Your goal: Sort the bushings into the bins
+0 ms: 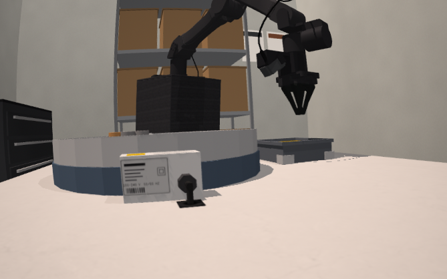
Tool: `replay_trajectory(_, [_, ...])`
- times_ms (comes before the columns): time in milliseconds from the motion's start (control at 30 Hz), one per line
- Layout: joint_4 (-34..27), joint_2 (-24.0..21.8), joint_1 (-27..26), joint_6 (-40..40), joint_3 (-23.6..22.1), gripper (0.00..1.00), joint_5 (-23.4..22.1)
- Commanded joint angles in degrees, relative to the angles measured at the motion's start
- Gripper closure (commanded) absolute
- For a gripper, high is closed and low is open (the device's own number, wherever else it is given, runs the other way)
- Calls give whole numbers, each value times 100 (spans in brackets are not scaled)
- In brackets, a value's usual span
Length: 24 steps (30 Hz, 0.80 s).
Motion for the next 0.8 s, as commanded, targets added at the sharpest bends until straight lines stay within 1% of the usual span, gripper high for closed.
replay_trajectory(0, [-216, -232, 8, -1, -51, 85, 36])
replay_trajectory(67, [-233, -252, 7, -2, -81, 85, 36])
replay_trajectory(133, [-240, -123, 7, -2, -86, 85, 37])
replay_trajectory(267, [-228, -110, 7, -2, 4, 85, 36])
replay_trajectory(767, [-228, -110, 7, -1, 3, 85, 36])
